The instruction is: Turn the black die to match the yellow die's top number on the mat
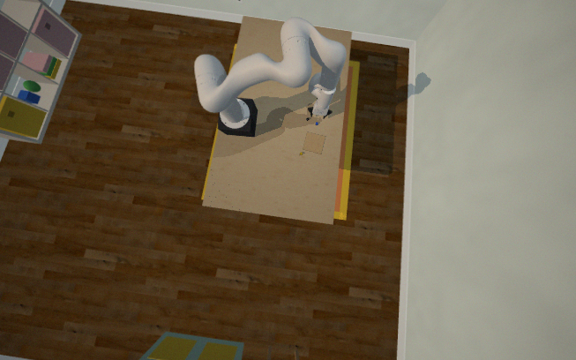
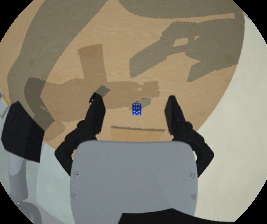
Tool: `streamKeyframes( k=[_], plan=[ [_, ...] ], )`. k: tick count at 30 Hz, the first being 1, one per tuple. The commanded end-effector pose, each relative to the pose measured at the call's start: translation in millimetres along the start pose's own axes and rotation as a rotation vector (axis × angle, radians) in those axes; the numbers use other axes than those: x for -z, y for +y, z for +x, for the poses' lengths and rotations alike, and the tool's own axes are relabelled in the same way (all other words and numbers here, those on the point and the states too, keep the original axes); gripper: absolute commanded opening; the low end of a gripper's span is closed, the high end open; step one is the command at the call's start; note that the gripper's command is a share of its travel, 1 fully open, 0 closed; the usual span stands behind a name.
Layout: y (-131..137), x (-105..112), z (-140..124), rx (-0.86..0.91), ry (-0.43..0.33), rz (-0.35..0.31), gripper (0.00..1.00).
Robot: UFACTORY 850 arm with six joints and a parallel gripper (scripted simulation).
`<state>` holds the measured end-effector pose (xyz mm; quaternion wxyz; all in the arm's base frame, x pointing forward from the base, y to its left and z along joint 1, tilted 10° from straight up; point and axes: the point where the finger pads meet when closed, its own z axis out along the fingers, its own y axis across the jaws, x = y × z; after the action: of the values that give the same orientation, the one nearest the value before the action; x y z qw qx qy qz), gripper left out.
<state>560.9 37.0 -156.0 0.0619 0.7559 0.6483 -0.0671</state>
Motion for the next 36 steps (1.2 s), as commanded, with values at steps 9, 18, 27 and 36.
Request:
streamKeyframes(
  k=[9,18,27,36],
  plan=[
    [-48,1,17,0.0,0.0,-0.003,1.0],
    [-65,1,23,0.0,0.0,-0.003,1.0],
    [-66,1,23,0.0,0.0,-0.003,1.0],
    [-66,1,23,0.0,0.0,-0.003,1.0]
  ],
)
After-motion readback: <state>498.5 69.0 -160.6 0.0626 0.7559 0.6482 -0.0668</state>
